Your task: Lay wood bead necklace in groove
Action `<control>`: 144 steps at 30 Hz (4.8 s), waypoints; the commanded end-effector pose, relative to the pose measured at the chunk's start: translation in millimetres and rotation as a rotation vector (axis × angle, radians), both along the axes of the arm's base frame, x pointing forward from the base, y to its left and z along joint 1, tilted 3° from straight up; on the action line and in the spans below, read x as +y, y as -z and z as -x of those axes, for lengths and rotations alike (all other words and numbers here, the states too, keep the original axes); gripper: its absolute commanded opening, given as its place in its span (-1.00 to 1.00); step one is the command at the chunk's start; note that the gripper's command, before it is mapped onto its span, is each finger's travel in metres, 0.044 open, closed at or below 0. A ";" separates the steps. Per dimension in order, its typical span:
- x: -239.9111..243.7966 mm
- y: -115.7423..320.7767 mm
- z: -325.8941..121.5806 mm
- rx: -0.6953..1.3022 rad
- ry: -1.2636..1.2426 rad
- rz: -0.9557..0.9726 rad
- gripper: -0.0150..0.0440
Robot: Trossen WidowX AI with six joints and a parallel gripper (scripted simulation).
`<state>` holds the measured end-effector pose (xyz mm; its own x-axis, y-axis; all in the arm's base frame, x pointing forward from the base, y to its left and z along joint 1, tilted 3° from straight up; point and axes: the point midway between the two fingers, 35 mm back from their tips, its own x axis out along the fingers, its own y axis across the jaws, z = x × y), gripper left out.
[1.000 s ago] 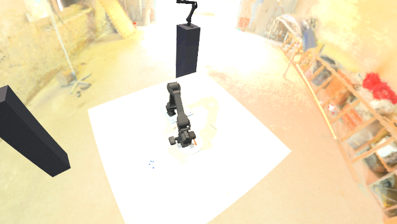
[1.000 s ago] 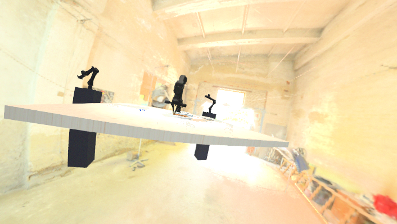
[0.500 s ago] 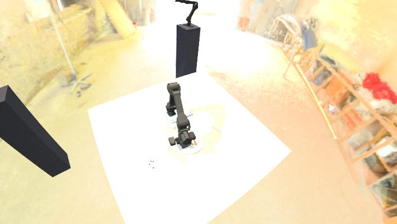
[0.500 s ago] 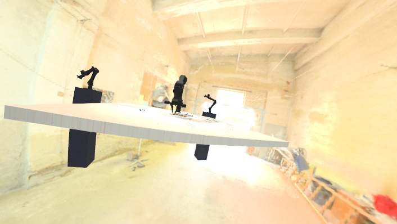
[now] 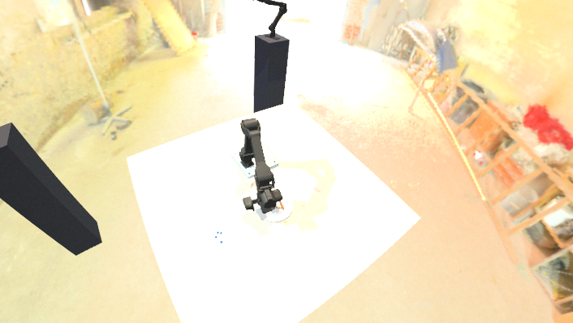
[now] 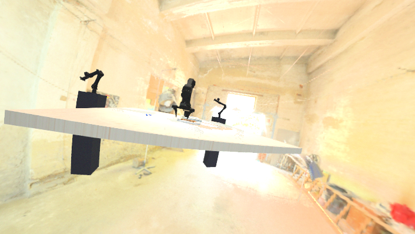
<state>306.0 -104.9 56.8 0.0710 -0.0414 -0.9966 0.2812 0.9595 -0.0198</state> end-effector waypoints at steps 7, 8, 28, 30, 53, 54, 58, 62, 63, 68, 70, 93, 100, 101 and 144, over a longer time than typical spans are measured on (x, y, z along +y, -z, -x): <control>0.3 -2.4 -0.5 -0.005 -0.007 -0.003 1.00; 0.3 -2.4 -0.5 -0.005 -0.007 -0.003 1.00; 57.5 -15.6 -5.0 -0.019 0.380 -0.037 0.20; 72.7 -19.1 -4.4 -0.023 0.484 -0.046 0.02; 119.6 -14.2 1.8 -0.034 0.819 -0.074 -0.08; 119.6 -14.2 1.8 -0.034 0.819 -0.074 -0.08; 120.4 -20.4 -0.4 -0.041 0.812 -0.083 -0.08; 120.2 -15.1 -0.6 -0.040 0.813 -0.081 -0.08; 120.1 -13.5 -0.6 -0.039 0.813 -0.080 -0.08; 119.7 -5.3 -0.6 -0.037 0.815 -0.078 -0.08; 119.6 -2.1 -0.6 -0.037 0.816 -0.077 -0.08; 119.9 7.5 -1.2 -0.035 0.814 -0.079 -0.49; 119.9 7.5 -1.2 -0.035 0.814 -0.079 -0.49; 119.9 7.5 -1.2 -0.035 0.814 -0.079 -0.49; 127.6 1.5 -5.9 -0.034 0.819 -0.074 -0.49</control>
<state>305.6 17.3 53.5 0.0705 -0.0236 -0.9972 0.8913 0.4504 0.0524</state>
